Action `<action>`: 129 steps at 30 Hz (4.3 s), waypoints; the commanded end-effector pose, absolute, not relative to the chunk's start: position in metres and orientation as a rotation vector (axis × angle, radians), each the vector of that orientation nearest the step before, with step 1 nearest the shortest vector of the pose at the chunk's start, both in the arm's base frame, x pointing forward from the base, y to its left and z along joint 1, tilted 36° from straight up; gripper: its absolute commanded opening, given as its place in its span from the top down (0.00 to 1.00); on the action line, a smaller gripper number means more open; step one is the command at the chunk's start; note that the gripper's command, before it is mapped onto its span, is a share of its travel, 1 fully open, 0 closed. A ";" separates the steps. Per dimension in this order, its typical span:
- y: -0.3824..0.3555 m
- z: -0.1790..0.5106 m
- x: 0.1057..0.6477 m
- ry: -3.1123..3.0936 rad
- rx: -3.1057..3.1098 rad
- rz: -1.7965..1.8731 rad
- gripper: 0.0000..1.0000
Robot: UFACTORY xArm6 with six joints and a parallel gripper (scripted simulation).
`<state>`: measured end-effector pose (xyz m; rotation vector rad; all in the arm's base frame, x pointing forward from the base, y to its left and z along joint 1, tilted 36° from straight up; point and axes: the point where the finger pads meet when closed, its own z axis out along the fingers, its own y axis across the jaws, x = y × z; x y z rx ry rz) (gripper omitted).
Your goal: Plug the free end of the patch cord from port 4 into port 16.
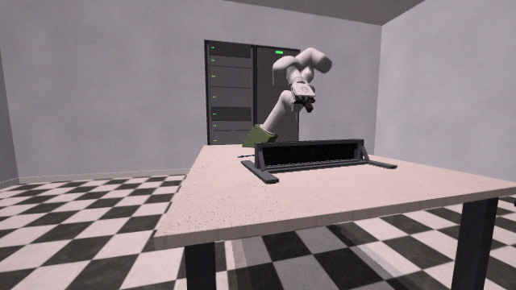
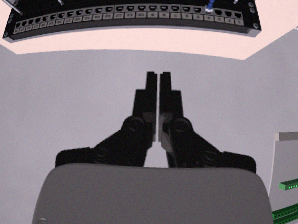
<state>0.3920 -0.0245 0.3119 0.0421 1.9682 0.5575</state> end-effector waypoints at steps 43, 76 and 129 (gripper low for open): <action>0.006 0.256 0.518 1.964 0.035 0.559 1.00; 0.007 0.256 0.519 1.964 0.035 0.559 1.00; -0.045 0.304 0.398 1.964 0.035 0.559 1.00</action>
